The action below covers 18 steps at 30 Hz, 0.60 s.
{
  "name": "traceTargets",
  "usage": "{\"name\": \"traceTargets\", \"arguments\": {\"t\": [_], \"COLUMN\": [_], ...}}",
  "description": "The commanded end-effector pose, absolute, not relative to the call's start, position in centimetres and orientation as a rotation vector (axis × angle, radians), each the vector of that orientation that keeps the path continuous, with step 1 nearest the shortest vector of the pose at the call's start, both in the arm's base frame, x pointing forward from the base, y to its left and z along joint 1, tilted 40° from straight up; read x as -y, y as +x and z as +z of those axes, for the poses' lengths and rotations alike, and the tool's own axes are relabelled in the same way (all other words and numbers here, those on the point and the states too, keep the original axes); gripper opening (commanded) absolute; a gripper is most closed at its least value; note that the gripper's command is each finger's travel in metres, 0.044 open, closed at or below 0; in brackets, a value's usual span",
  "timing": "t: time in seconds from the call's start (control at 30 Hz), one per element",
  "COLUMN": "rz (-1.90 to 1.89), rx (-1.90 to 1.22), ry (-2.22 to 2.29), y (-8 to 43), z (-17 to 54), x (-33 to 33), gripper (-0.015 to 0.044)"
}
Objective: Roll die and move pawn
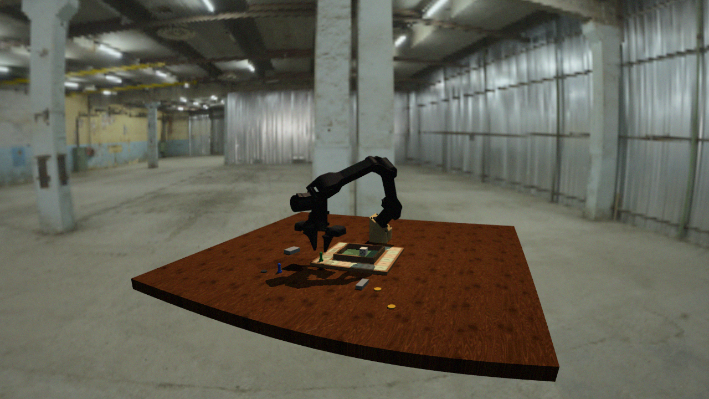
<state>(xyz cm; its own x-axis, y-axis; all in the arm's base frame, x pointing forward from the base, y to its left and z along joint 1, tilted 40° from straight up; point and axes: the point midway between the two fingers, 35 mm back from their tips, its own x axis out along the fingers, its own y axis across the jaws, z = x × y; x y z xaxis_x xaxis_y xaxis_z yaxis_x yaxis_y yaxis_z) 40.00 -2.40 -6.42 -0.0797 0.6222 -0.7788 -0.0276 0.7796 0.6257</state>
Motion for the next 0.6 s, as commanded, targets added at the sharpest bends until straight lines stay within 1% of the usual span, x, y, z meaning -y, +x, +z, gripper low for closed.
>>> {"name": "traceTargets", "arguments": {"t": [0.0,0.43,0.57], "rz": [0.578,0.579,0.579], "rx": [-1.583,-1.583,-1.583], "ry": [0.502,0.502,0.502], "y": [39.6,39.4,39.4], "z": [-7.3,-8.6,-8.6], "x": [1.6,0.5,0.5], "gripper": [0.0200,0.0200,0.0095]}}
